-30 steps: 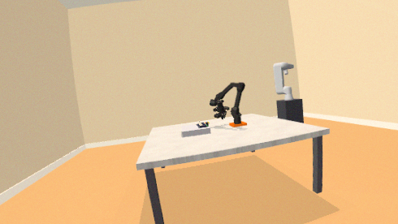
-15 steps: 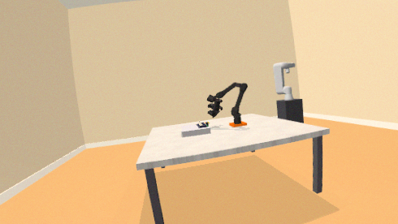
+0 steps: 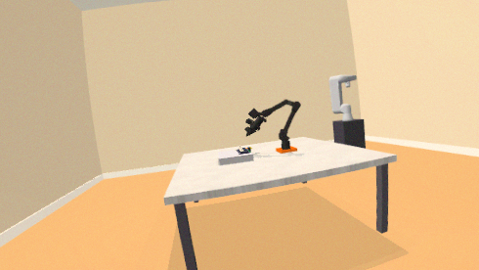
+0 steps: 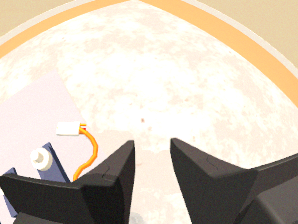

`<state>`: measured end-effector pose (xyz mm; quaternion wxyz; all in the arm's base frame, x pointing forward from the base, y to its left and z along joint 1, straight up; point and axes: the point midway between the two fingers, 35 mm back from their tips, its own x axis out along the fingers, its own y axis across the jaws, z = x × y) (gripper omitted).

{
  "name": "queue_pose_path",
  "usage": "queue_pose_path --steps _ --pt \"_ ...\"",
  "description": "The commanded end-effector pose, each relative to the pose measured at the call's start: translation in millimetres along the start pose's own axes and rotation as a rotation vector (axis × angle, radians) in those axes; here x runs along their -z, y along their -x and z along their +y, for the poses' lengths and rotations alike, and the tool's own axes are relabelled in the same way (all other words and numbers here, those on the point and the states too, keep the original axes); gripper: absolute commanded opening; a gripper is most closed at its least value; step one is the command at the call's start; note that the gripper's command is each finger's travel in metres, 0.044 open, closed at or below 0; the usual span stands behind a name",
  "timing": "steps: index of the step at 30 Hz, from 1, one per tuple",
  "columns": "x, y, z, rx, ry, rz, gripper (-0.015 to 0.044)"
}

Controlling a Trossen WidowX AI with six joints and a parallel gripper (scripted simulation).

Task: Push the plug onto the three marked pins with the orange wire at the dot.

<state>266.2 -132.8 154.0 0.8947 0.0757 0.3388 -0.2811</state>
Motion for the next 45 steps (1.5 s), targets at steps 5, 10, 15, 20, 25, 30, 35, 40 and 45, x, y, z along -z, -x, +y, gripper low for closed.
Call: queue_pose_path --steps 5,10,15,20,25,30,35,40,45 --pt "-43 25 41 -0.162 0.047 -0.218 0.0115" --pt "-64 44 63 -0.257 0.072 -0.34 0.0115" --pt "-83 68 84 -0.351 0.095 -0.46 0.0115" --pt "-99 96 104 -0.446 0.114 -0.582 0.0115" --pt "-113 130 121 -0.547 0.131 -0.712 0.0115" --pt "-118 138 128 -0.57 0.168 -0.741 0.0115" --pt "-121 116 134 -0.513 0.28 -0.652 0.0115" --pt "-121 91 138 -0.46 0.41 -0.545 0.0115" --pt "-119 66 141 -0.42 0.539 -0.432 0.0115"
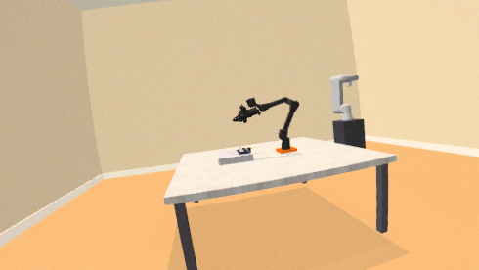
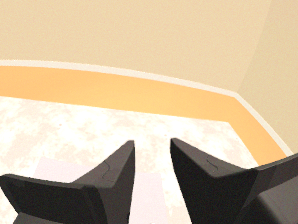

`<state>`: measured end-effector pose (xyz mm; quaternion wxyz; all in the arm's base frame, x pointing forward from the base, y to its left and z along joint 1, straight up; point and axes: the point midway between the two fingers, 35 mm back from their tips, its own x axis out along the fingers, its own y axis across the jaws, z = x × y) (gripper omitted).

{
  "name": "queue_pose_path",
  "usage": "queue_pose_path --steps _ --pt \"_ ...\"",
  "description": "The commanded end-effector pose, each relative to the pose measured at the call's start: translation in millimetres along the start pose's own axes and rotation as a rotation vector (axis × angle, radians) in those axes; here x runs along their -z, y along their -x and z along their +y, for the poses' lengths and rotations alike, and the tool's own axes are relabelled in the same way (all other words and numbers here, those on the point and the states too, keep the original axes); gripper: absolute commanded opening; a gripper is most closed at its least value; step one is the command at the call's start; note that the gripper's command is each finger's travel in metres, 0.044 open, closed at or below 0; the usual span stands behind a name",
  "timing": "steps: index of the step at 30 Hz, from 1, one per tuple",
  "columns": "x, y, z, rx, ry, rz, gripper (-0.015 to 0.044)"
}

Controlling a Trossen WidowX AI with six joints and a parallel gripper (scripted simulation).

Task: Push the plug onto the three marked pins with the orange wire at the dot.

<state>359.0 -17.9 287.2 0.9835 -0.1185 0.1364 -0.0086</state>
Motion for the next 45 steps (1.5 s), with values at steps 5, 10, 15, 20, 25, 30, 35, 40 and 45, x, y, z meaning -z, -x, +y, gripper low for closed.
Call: queue_pose_path --steps 5,10,15,20,25,30,35,40,45 --pt "23 -32 -9 -0.046 0.175 0.227 0.0115" --pt "42 -47 -14 -0.096 0.269 0.362 0.0115" --pt "62 -59 -18 -0.163 0.358 0.493 0.0115" --pt "83 -69 -22 -0.247 0.44 0.617 0.0115" --pt "104 -75 -26 -0.346 0.514 0.733 0.0115" --pt "125 -79 -30 -0.461 0.578 0.839 0.0115" --pt "146 -80 -34 -0.591 0.632 0.934 0.0115" --pt "165 -78 -37 -0.736 0.674 1.015 0.0115" --pt "171 -78 -38 -0.78 0.683 1.036 0.0115"
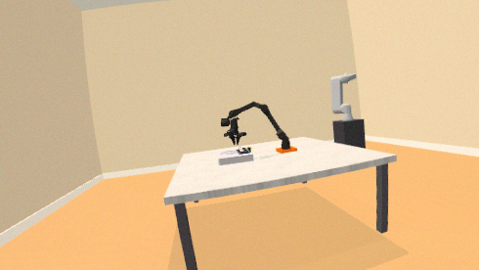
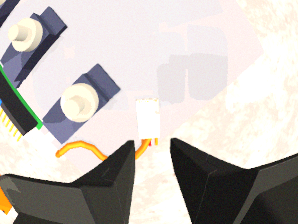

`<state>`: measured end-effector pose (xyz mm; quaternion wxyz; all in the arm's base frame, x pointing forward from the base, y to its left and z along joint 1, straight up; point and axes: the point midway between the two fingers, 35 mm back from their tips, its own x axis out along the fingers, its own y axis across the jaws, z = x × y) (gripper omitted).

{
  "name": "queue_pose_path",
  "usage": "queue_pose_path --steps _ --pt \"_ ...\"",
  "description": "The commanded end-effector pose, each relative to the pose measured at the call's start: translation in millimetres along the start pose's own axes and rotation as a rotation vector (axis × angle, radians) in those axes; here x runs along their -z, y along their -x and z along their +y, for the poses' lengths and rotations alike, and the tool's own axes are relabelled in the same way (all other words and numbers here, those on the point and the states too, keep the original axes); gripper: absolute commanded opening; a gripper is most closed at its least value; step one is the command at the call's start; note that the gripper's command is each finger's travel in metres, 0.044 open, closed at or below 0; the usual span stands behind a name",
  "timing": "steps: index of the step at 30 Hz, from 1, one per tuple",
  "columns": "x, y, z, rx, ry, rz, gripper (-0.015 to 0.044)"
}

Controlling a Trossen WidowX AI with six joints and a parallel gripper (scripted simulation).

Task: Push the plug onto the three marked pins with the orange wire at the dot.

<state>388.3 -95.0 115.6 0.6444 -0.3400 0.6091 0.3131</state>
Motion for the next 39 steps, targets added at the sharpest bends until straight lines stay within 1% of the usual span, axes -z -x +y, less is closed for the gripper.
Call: queue_pose_path --steps 1,4,10,27,30,35,39 --pt "2 0 -1 -0.028 0.03 0.007 0.0115" --pt "2 -3 -1 -0.028 0.03 0.007 0.0115" --pt "2 -24 -1 -0.028 0.03 0.007 0.0115" --pt "3 -40 0 -0.028 0.03 0.007 0.0115" --pt "3 -40 0 -0.028 0.03 0.007 0.0036" --pt "3 -40 0 -0.028 0.03 0.007 0.0003" --pt "2 -32 -1 -0.028 0.03 0.007 0.0"
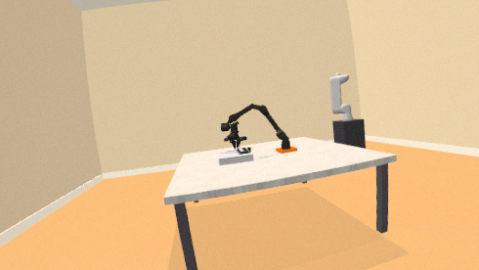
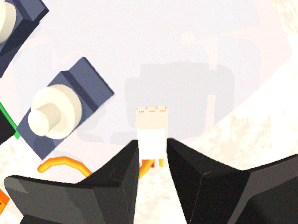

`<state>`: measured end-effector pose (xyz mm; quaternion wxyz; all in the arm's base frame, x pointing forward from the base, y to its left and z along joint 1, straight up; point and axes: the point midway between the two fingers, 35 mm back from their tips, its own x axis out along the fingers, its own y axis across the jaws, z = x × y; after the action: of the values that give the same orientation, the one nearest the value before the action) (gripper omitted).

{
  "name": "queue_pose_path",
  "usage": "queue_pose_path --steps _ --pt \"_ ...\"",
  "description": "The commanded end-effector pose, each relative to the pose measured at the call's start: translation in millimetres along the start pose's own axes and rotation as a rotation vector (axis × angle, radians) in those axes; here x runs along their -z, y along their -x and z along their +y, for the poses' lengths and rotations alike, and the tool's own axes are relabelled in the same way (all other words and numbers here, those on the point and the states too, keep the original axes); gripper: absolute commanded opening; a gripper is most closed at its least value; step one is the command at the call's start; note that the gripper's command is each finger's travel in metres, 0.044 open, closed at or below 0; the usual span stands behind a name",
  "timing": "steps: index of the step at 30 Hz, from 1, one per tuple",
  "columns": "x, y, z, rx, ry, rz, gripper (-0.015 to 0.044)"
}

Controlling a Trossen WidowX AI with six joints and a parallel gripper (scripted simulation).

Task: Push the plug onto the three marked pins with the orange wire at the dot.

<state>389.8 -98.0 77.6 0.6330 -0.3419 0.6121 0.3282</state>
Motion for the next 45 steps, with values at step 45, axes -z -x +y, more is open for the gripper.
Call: queue_pose_path --steps 45 --pt "-16 73 121 -0.013 -0.541 0.0 0.0"
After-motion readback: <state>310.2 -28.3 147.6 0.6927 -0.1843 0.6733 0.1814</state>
